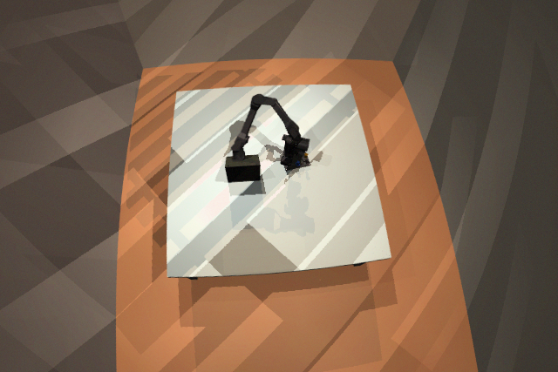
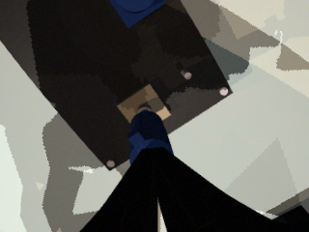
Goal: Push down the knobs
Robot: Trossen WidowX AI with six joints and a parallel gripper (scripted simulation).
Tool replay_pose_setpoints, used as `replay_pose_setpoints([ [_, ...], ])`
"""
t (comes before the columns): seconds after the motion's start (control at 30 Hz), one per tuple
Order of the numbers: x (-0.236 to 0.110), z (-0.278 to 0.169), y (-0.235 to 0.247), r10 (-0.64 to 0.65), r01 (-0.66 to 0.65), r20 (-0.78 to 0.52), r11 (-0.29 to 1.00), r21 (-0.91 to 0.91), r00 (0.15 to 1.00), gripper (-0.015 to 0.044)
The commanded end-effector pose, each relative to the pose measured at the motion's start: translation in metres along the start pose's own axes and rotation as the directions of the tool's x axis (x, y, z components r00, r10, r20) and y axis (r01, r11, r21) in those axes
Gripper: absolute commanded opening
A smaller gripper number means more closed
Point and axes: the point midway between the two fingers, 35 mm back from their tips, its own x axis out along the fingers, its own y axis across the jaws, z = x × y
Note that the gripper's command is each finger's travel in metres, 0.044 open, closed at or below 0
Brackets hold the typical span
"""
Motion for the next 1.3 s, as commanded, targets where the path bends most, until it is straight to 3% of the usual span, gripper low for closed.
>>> replay_pose_setpoints([
  [0.0, 0.013, 0.0, 0.002, -0.001, 0.001, -0.016, 1.0, -0.018, 1.0, 0.0],
  [1.27, 0.026, 0.0, 0.002, 0.0, 0.0, -0.016, 1.0, -0.018, 1.0, 0.0],
])
